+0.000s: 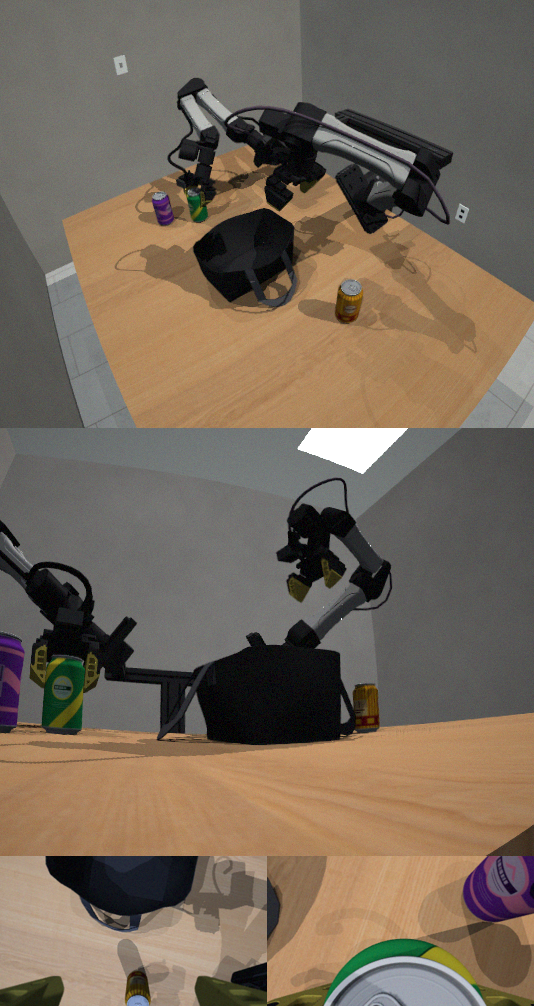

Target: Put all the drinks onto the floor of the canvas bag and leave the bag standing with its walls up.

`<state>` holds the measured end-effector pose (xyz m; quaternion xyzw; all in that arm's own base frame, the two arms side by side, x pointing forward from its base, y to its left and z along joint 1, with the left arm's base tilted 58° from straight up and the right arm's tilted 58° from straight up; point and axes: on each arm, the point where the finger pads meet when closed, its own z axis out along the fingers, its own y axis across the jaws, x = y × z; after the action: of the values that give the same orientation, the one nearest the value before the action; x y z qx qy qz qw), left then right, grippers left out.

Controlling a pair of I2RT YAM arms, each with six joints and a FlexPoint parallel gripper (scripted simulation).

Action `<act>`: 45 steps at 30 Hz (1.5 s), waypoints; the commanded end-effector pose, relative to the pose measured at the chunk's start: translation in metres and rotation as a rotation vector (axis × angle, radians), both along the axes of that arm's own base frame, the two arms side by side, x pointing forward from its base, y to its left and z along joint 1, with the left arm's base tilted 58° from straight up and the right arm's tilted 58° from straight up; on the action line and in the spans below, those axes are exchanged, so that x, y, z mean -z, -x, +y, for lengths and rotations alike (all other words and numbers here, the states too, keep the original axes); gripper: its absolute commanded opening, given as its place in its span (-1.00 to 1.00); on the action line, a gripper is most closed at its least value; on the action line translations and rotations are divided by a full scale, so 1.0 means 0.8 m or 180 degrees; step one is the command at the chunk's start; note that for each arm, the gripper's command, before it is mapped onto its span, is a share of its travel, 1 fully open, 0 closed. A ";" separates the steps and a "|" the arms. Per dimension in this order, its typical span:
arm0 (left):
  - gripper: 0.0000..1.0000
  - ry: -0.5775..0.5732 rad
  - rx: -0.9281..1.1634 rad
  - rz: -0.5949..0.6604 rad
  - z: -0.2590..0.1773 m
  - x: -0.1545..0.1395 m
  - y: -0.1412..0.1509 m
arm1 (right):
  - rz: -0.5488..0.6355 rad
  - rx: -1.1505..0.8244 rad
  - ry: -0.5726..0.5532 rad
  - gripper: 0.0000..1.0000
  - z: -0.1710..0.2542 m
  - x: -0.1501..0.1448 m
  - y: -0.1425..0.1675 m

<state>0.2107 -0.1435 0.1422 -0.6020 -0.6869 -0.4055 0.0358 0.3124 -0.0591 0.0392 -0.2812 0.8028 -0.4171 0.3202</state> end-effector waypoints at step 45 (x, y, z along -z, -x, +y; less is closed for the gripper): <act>1.00 0.0106 0.0026 -0.0024 -0.011 -0.007 0.004 | -0.0196 -0.0161 -0.0145 0.35 0.072 -0.052 0.003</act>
<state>0.2107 -0.1435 0.1422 -0.6020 -0.6869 -0.4055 0.0358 0.2950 -0.0171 0.0687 -0.2750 0.8036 -0.4150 0.3261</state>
